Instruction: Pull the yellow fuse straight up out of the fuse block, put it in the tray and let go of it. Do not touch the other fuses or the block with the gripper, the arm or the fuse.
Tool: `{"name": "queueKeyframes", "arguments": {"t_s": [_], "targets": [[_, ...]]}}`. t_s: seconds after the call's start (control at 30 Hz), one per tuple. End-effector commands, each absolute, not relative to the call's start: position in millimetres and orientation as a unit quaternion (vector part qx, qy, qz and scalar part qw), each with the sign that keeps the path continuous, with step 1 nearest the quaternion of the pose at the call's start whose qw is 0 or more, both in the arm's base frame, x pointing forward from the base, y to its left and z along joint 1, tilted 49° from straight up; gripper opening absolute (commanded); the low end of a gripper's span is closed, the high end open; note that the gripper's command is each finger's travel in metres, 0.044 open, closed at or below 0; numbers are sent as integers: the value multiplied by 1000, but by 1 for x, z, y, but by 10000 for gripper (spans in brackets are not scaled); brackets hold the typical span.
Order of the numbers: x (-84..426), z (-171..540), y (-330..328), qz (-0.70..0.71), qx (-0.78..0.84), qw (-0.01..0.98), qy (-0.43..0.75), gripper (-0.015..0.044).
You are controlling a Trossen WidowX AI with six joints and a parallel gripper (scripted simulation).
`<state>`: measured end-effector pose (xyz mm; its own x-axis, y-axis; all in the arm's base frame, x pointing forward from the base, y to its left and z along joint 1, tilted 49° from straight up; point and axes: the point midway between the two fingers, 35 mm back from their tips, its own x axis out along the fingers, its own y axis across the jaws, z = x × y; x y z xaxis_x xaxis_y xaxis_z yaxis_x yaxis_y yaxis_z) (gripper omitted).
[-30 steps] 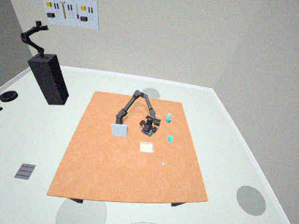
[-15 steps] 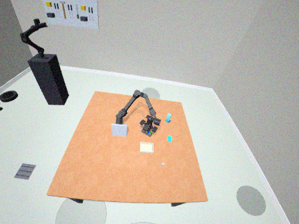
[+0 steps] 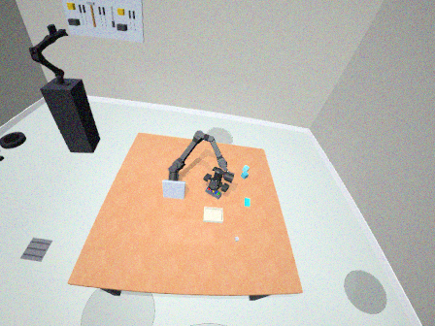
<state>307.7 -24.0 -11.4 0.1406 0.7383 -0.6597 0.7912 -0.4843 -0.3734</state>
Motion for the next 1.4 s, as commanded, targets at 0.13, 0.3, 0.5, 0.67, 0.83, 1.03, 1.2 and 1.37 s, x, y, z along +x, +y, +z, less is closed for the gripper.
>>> {"name": "queueKeyframes", "arguments": {"t_s": [0.13,0.3,0.5,0.67,0.83,1.03,1.2,1.37], "targets": [[308,-7,-28,-415,755,37,507,0],[307,-6,-30,-415,755,37,507,0],[307,-3,-32,-415,755,36,507,0],[306,-2,-34,-415,755,36,507,0],[306,1,-37,-415,755,36,507,0],[304,7,-44,-415,755,36,507,0],[303,12,-49,-415,755,36,507,0],[303,13,-50,-415,755,36,507,0]]}}
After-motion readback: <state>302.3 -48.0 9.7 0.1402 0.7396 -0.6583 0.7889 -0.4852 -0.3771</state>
